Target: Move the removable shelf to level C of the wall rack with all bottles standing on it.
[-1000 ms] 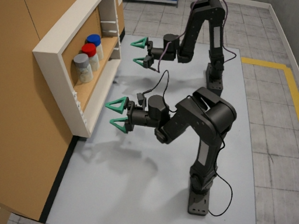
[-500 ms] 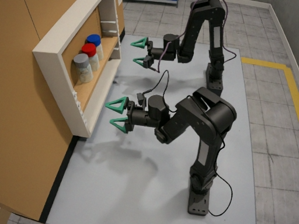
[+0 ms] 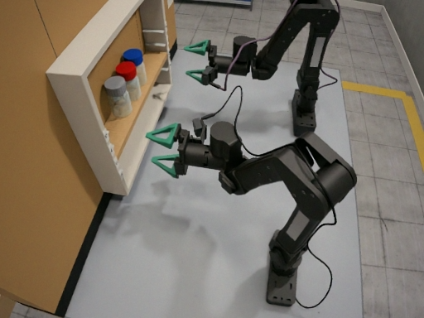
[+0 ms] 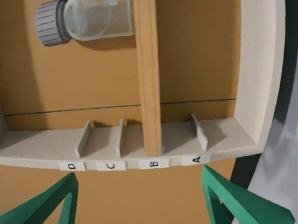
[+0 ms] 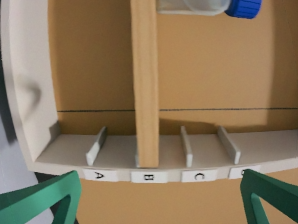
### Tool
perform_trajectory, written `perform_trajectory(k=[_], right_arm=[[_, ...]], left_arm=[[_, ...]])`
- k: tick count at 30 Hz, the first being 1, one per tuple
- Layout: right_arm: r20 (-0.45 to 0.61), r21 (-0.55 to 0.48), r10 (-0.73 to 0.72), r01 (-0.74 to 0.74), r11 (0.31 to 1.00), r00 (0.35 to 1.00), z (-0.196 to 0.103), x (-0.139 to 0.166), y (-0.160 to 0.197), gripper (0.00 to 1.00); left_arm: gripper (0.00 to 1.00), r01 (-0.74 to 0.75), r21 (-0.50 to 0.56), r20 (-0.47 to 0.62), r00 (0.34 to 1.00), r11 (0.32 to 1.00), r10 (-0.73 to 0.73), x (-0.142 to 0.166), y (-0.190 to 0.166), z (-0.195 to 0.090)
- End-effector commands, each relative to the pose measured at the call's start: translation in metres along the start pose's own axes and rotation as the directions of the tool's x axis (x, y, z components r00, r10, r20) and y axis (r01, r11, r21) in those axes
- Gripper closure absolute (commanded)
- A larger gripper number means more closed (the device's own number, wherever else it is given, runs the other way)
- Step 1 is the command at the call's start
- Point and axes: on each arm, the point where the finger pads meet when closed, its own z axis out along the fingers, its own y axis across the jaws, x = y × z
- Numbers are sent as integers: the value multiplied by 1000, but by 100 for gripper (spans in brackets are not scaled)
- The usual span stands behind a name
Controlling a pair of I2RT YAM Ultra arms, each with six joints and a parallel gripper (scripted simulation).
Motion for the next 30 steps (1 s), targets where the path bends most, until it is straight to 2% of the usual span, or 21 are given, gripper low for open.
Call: perform_trajectory(k=[1, 15, 30], right_arm=[[-3, 0, -1, 1, 1000, 1000, 5, 2, -16, 0], [-3, 0, -1, 1, 1000, 1000, 5, 2, -63, 0], [-3, 0, -1, 1, 1000, 1000, 5, 2, -63, 0]], left_arm=[[0, 7, 4, -5, 1000, 1000, -7, 1, 15, 4], [0, 7, 4, -5, 1000, 1000, -7, 2, 62, 5], [0, 7, 4, -5, 1000, 1000, -7, 2, 62, 5]])
